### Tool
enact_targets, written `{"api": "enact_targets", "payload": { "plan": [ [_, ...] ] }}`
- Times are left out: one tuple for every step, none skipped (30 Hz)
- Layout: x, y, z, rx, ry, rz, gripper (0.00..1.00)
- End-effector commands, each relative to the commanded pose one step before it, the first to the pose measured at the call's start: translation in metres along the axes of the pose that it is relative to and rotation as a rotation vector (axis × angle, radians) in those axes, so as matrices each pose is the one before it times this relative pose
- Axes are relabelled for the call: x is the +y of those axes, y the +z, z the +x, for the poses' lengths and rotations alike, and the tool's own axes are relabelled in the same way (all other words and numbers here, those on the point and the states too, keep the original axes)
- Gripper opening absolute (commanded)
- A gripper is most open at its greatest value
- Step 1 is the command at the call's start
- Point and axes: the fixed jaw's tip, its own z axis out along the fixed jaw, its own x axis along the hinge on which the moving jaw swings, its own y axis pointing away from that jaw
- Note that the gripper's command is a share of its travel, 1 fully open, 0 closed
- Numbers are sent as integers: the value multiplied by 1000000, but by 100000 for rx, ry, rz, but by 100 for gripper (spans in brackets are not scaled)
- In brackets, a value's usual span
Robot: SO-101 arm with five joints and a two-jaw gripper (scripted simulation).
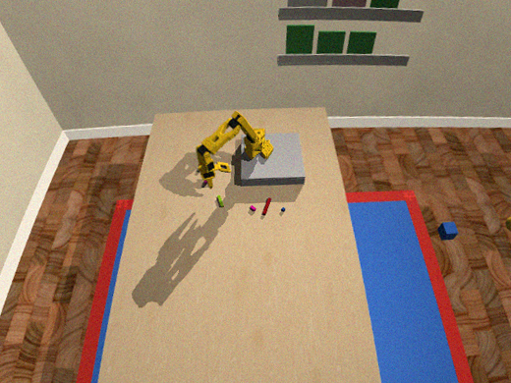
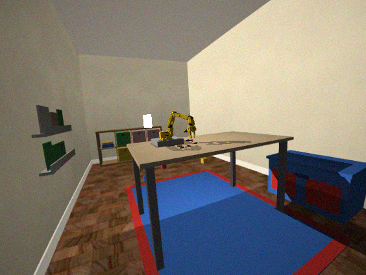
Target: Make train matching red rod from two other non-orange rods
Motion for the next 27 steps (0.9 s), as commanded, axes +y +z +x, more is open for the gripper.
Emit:
{"api": "enact_targets", "payload": {
  "plan": [
    [-5494,2134,-1788,-1816,-13163,-440,18],
    [0,0,0,0,0,0,18],
    [-407,17,60,0,-1216,-2,18],
    [-1761,74,270,1,-5236,-10,18],
    [-1756,74,345,0,-5201,-10,18],
    [-1430,61,344,0,-4234,-8,18],
    [-311,13,87,0,-926,-2,18],
    [-1729,74,489,0,-5113,-10,18],
    [-1507,65,493,-1,-4471,-9,18],
    [-197,9,73,0,-591,-1,18],
    [-1682,74,623,-1,-5004,-10,18],
    [-1553,69,645,-2,-4650,-9,18],
    [-96,4,44,0,-291,-1,18],
    [-1616,73,743,-2,-4873,-9,18],
    [-1577,72,797,-2,-4800,-9,18],
    [-1077,50,596,-2,-3320,-6,18],
    [-449,21,265,-1,-1402,-3,18],
    [0,0,0,0,0,0,18],
    [0,0,0,0,0,0,18],
    [-1489,71,891,-3,-4638,-8,18],
    [-1441,70,931,-3,-4550,-8,18],
    [-1390,69,966,-3,-4458,-8,18],
    [-1235,63,921,-3,-4031,-7,18],
    [-99,5,79,0,-330,-1,18],
    [-1282,67,1021,-4,-4260,-7,18],
    [-1227,66,1041,-4,-4154,-7,18],
    [-1170,64,1055,-4,-4045,-7,18]
  ]
}}
